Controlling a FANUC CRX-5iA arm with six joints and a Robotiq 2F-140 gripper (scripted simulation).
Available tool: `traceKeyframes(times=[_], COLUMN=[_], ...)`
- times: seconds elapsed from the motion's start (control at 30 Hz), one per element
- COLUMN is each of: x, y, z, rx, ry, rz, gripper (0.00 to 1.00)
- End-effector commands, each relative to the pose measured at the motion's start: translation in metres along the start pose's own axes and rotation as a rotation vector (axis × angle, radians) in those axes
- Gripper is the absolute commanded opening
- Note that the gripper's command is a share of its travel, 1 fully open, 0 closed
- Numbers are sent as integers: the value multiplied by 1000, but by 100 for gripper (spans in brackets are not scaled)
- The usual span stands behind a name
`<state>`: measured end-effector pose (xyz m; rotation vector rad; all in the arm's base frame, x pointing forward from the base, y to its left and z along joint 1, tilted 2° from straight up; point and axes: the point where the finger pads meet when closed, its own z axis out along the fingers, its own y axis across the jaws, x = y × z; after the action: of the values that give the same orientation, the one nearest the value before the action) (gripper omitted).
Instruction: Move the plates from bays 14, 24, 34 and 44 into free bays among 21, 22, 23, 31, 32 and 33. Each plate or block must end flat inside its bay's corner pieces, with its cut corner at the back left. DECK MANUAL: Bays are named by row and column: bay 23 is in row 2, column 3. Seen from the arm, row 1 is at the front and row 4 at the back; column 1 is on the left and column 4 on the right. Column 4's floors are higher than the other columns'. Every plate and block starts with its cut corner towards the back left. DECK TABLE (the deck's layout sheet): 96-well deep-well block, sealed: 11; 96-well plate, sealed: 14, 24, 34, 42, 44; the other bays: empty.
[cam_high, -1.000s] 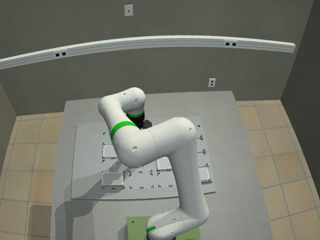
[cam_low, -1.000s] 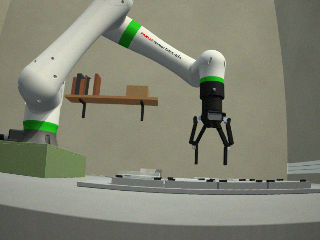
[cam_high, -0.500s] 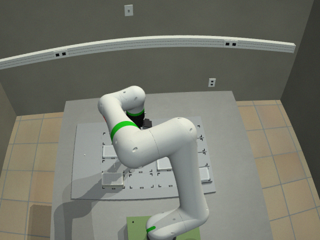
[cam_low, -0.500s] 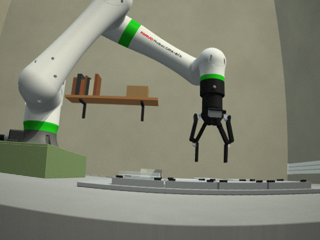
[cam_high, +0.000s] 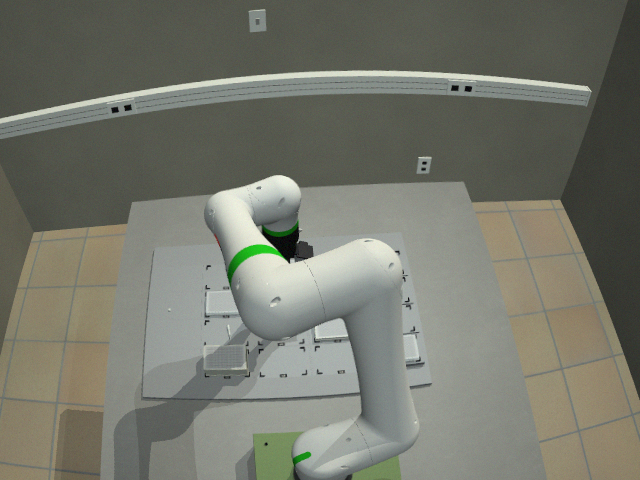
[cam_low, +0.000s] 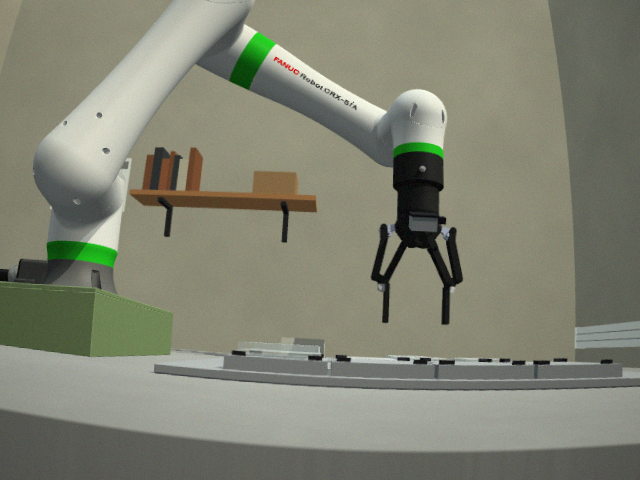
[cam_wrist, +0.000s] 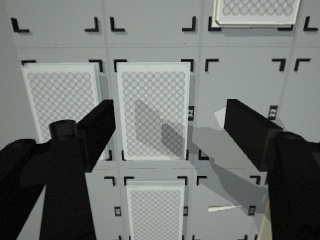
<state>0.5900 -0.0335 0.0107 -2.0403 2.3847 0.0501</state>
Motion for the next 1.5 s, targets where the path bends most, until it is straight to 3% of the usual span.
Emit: traceKeyframes(times=[0.0,1.47], x=[10,144], y=[5,93], z=[-1,-1], rx=[3,3], ry=[0,0], rz=[-1,-1], gripper=[70,70])
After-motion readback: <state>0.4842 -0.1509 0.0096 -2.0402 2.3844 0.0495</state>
